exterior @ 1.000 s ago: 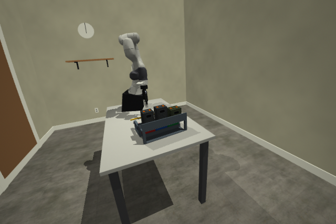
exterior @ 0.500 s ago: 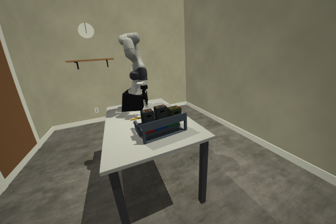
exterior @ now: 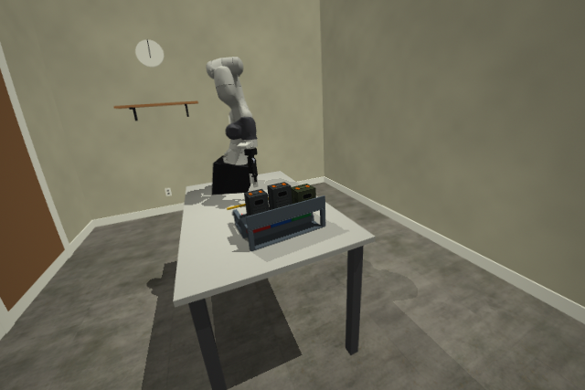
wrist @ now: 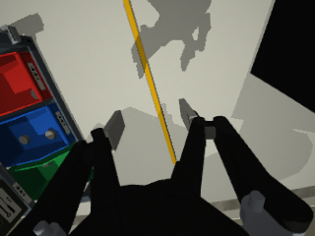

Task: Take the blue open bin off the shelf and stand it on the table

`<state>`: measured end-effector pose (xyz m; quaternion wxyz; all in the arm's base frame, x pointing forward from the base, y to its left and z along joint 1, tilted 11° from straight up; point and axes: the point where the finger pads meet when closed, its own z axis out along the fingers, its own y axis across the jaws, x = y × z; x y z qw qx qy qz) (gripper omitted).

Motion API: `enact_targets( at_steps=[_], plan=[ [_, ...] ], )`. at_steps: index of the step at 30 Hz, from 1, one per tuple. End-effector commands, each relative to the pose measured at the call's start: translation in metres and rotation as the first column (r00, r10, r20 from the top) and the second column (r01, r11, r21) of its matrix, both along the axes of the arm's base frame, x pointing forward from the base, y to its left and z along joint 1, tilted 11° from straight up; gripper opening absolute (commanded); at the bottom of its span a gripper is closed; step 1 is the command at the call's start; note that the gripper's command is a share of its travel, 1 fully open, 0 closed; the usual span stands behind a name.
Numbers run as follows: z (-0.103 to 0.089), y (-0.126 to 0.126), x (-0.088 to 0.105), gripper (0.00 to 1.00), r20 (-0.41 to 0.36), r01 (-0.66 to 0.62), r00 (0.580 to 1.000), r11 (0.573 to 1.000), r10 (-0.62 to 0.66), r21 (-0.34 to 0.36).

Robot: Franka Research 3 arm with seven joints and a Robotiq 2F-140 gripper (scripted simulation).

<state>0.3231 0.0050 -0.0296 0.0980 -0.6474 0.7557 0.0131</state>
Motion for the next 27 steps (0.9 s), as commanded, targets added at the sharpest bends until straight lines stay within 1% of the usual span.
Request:
enact_targets(
  at_steps=[1,4,5,9,21,22,26,27],
  plan=[
    [0.027,0.007,0.0,0.57,-0.024,-0.107,0.994,0.994,0.107,0.016],
    [0.027,0.007,0.0,0.57,-0.024,-0.107,0.994,0.994,0.107,0.016],
    [0.004,0.001,-0.001,0.57,-0.006,-0.026,1.0,1.0,0.026,0.001],
    [0.027,0.007,0.0,0.57,-0.024,-0.107,0.994,0.994,0.107,0.016],
    [0.027,0.007,0.0,0.57,-0.024,-0.107,0.994,0.994,0.107,0.016],
    [0.004,0.001,-0.001,0.57,-0.006,-0.026,1.0,1.0,0.026,0.001],
    [0.027,0.007,0.0,0.57,-0.024,-0.107,0.994,0.994,0.107,0.016],
    [0.027,0.007,0.0,0.57,-0.024,-0.107,0.994,0.994,0.107,0.016]
  ],
)
